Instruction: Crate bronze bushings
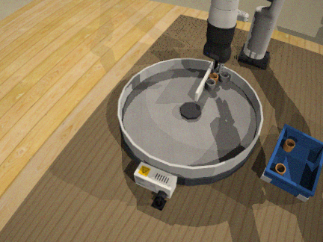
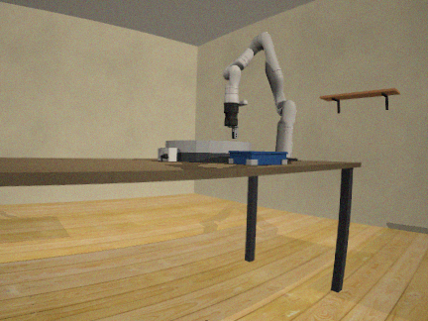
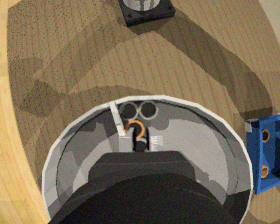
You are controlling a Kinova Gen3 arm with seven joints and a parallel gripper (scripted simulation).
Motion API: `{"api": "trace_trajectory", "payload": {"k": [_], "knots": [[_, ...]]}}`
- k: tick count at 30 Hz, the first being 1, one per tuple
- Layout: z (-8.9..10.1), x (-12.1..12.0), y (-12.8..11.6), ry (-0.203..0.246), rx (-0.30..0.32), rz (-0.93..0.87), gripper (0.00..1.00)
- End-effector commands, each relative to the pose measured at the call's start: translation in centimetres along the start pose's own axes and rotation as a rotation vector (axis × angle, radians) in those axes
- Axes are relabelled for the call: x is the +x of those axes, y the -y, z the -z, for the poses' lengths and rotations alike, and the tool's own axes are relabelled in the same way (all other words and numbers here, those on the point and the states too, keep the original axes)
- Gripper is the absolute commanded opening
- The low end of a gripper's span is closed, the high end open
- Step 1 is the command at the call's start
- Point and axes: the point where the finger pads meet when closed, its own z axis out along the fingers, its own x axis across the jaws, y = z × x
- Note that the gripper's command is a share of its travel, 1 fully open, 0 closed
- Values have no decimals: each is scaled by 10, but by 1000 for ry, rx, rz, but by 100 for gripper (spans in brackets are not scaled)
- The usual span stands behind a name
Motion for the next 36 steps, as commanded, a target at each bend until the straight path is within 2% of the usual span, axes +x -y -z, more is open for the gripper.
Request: {"api": "trace_trajectory", "payload": {"k": [1, 10, 15, 27, 32, 36], "knots": [[-3, 0, 2, -1, 7, 1, 40], [-3, 0, 2, -1, 7, 1, 40], [-17, 0, 2, -1, 5, 0, 40], [-17, 0, 2, -1, 5, 0, 40], [-30, 0, 1, -1, 3, -1, 40], [-30, 0, 1, -1, 3, -1, 40]]}}
